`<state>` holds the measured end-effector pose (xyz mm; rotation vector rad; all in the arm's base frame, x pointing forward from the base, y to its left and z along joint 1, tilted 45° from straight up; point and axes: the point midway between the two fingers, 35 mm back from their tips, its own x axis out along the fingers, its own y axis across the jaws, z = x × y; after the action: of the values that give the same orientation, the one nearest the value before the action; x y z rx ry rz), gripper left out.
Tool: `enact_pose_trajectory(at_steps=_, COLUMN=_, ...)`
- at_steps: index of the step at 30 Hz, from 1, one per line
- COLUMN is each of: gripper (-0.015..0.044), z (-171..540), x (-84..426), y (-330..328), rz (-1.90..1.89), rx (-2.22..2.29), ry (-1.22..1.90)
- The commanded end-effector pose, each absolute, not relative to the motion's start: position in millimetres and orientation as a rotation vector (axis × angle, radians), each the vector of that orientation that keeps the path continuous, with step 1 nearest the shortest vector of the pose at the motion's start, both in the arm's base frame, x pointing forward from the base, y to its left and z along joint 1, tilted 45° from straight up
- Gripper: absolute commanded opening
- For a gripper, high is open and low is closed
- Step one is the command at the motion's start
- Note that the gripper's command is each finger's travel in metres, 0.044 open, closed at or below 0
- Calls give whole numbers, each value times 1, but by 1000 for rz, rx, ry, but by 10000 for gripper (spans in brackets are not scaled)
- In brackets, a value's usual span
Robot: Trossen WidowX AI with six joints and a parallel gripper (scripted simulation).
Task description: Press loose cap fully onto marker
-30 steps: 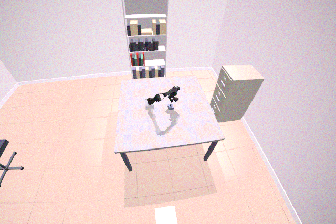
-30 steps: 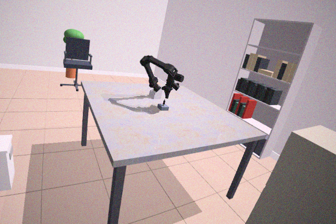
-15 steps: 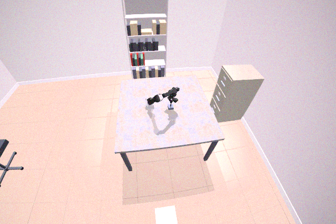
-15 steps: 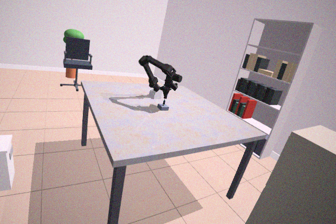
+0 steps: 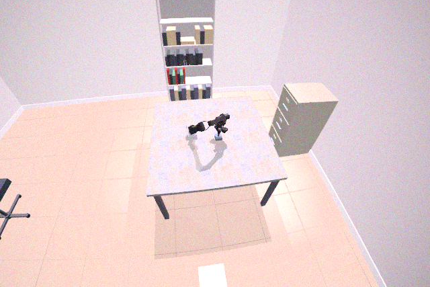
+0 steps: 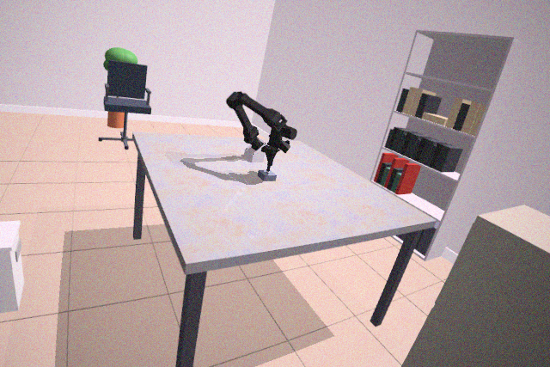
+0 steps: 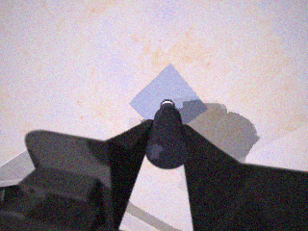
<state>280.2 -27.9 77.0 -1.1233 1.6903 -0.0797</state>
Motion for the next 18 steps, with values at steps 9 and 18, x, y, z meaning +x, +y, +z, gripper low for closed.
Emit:
enact_pose_trajectory(at_steps=9, gripper=0, z=64, x=279, y=-42, rz=-80, rx=-1131, ry=1692)
enact_pose_trajectory(at_steps=18, gripper=0, z=57, x=278, y=-49, rz=-81, rx=-1132, ry=1693)
